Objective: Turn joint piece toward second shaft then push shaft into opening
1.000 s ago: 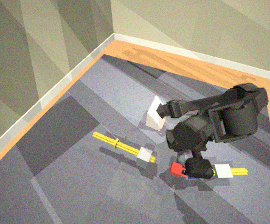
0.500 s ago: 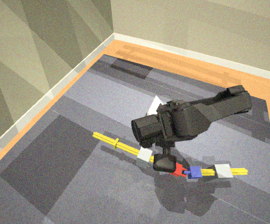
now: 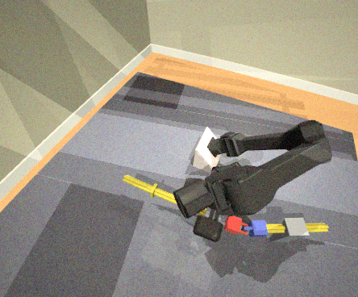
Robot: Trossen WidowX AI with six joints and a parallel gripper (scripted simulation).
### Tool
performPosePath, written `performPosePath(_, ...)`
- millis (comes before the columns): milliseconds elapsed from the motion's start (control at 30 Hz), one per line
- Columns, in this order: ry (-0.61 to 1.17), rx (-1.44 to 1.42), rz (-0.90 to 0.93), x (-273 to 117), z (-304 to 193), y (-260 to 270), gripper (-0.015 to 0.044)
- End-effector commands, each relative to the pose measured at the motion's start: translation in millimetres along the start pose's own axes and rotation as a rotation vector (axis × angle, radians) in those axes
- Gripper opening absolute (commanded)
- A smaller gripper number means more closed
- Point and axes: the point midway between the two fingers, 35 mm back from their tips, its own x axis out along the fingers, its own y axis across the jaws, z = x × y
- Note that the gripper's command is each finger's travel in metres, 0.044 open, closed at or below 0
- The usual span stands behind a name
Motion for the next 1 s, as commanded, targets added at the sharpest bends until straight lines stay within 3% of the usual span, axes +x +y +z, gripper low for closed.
performPosePath(0, -0.005, 0.012, -0.012, 4.8, 1.4, 0.4, 0.0440)
performPosePath(533, -0.002, 0.011, -0.012, 59.5, 2.7, -0.2, 0.0440)
performPosePath(967, 0.000, 0.011, -0.011, 63.5, -65.7, 0.4, 0.0440)
